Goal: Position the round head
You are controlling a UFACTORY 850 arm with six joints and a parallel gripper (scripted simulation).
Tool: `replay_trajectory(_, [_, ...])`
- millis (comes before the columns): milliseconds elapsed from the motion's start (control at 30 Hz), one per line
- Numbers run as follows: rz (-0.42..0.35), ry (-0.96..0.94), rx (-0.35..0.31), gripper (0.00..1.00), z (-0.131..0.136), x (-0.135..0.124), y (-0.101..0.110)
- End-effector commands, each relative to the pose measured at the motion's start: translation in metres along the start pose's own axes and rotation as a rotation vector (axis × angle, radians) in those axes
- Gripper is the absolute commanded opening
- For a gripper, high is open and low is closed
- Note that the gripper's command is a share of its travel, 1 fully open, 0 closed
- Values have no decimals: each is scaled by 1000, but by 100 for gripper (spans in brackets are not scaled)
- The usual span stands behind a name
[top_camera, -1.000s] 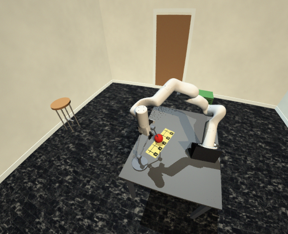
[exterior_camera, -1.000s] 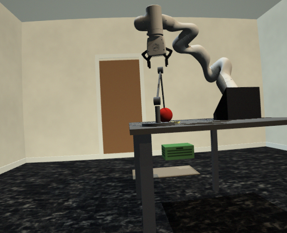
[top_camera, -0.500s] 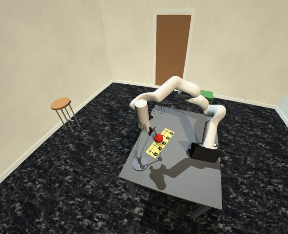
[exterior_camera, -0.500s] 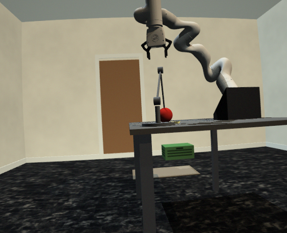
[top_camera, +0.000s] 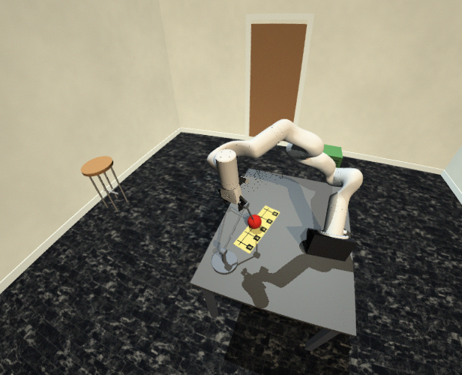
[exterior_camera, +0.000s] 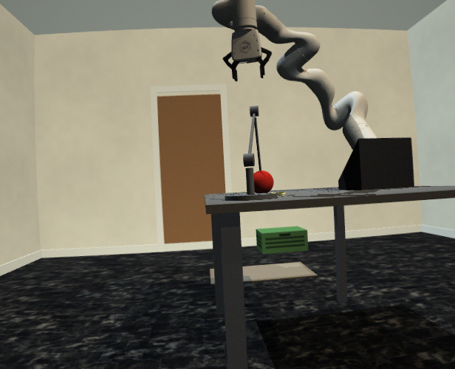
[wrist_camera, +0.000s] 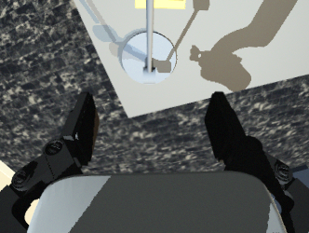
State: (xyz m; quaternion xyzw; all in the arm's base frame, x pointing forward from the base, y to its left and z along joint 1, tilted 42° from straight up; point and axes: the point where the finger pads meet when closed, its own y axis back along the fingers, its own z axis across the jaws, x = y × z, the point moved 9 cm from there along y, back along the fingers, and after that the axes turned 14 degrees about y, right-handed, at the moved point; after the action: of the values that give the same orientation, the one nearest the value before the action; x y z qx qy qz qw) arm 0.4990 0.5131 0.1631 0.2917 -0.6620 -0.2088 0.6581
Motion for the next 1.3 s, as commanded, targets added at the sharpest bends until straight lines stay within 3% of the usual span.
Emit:
replay_trajectory(0, [-1, -1, 1, 100, 0, 2, 17])
replay_trajectory(633, [-2, -1, 2, 100, 0, 2, 11])
replay_trajectory(1267, [-1, -1, 1, 100, 18, 73, 2])
